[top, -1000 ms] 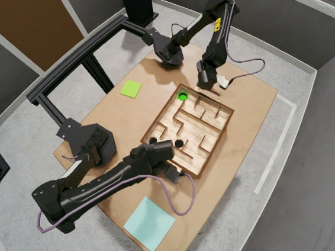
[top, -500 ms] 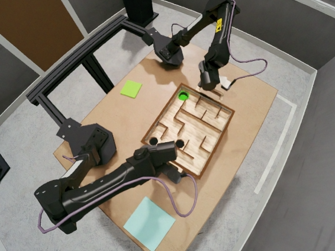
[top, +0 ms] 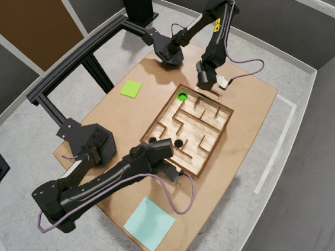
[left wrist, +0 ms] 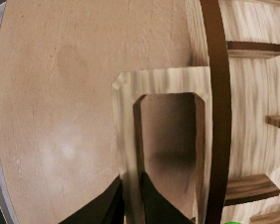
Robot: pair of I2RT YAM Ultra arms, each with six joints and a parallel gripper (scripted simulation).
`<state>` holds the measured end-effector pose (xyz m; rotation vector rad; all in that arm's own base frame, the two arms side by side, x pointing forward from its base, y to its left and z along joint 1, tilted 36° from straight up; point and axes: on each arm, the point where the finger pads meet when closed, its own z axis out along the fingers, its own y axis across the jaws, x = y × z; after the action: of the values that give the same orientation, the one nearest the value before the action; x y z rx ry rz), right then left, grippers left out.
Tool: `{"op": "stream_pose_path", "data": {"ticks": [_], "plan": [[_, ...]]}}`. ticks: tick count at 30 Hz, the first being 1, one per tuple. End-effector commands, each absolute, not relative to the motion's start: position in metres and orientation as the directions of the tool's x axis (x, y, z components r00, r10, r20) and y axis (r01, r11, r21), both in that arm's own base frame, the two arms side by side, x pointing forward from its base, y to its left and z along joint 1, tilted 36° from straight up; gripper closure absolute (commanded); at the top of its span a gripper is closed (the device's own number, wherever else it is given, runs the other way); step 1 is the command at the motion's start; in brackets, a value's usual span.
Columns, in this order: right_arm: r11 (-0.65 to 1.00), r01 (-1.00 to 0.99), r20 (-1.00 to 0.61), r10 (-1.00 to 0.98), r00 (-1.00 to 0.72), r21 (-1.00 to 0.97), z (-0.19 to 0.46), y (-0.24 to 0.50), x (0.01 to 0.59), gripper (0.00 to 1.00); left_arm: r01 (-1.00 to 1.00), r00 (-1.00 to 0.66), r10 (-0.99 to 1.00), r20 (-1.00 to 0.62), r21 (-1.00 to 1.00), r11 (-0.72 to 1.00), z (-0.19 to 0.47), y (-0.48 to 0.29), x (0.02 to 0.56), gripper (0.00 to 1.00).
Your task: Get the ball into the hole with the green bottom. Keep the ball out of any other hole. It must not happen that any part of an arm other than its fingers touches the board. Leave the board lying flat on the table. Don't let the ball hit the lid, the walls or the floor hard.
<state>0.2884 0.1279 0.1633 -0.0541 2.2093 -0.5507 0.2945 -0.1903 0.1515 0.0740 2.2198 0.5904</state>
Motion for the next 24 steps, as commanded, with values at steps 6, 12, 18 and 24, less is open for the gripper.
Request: {"op": "stream_pose_path", "data": {"ticks": [6,12,18,24], "plan": [[0.963,0.047,-0.769,-0.183,-0.613,-0.266,0.184,0.199,0.296,1.0,-0.029,-0.607,0.15,-0.78,0.21,0.977,0.169,-0.247,0.304,1.0],[0.972,0.018,-0.763,-0.172,-0.623,-0.234,0.182,0.205,0.306,1.0,-0.053,-0.642,0.173,-0.747,0.267,0.962,0.163,-0.247,0.302,1.0],[0.962,0.025,-0.751,-0.196,-0.631,-0.272,0.163,0.191,0.303,1.0,-0.053,-0.617,0.172,-0.768,0.258,0.965,0.165,-0.257,0.304,1.0],[0.975,0.027,-0.814,-0.17,-0.556,-0.222,0.177,0.19,0.302,1.0,-0.078,-0.551,0.172,-0.817,0.255,0.964,0.172,-0.258,0.303,1.0]]}}
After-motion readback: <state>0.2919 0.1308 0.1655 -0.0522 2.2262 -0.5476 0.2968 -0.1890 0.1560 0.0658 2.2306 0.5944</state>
